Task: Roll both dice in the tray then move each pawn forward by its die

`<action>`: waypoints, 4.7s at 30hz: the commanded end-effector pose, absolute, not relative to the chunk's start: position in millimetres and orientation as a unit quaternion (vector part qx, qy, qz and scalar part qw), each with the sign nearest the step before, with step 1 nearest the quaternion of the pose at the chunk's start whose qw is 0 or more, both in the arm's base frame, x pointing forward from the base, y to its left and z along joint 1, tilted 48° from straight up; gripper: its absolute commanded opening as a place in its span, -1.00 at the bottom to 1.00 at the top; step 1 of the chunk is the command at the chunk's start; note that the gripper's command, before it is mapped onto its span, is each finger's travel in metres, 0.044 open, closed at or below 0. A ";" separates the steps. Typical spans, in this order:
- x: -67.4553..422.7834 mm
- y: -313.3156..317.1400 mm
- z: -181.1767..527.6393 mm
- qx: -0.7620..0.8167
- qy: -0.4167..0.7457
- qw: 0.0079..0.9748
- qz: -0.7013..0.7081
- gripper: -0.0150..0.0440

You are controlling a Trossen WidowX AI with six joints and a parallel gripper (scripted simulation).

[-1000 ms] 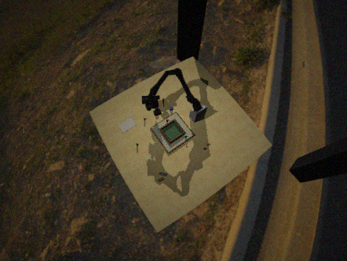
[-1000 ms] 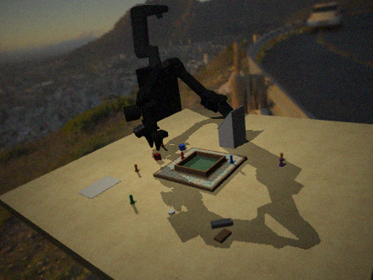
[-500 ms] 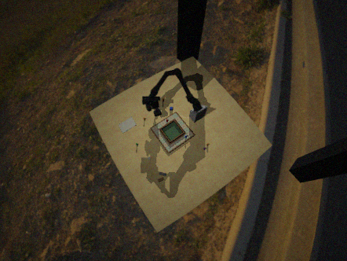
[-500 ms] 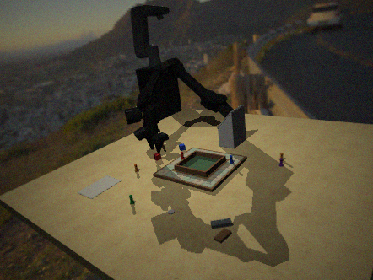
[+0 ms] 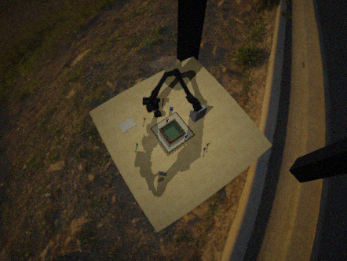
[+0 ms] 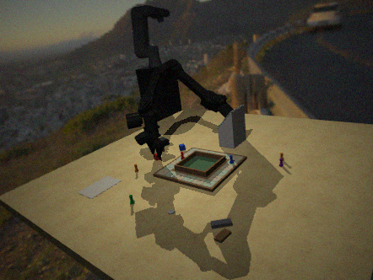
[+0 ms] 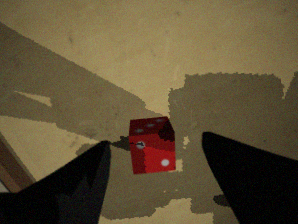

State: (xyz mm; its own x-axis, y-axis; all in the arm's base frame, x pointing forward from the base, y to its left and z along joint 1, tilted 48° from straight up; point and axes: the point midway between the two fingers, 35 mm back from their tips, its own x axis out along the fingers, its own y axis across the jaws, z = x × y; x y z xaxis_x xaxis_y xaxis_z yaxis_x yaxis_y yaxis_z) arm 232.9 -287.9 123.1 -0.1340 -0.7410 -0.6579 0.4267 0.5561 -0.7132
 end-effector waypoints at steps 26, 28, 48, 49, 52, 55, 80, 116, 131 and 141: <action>244.0 -253.1 149.4 -0.124 0.610 0.644 -0.446 -0.49; 245.5 -243.5 158.1 -0.124 0.610 0.644 -0.446 -0.49; 259.5 -189.9 169.6 -0.194 0.656 0.628 -0.372 -0.49; 261.5 -187.6 165.5 -0.205 0.662 0.624 -0.360 -0.49; 267.0 -180.6 152.9 -0.235 0.680 0.614 -0.323 -0.49; 271.7 -173.3 140.5 -0.265 0.696 0.602 -0.286 -0.49; 282.4 -108.3 41.0 -0.490 0.753 0.438 0.033 -0.49; 253.0 -75.7 -25.0 -0.487 0.675 0.417 0.363 -0.49; 252.7 -75.6 -26.2 -0.445 0.541 0.557 0.446 -0.49; 265.8 -69.5 24.4 -0.445 0.540 0.558 0.446 -0.49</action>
State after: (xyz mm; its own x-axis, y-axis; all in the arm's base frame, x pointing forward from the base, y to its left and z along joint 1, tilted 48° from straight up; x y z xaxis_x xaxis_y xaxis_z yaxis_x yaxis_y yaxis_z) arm 266.8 -71.3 15.6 0.0223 0.0095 -0.9997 -0.9796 0.1999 -0.0199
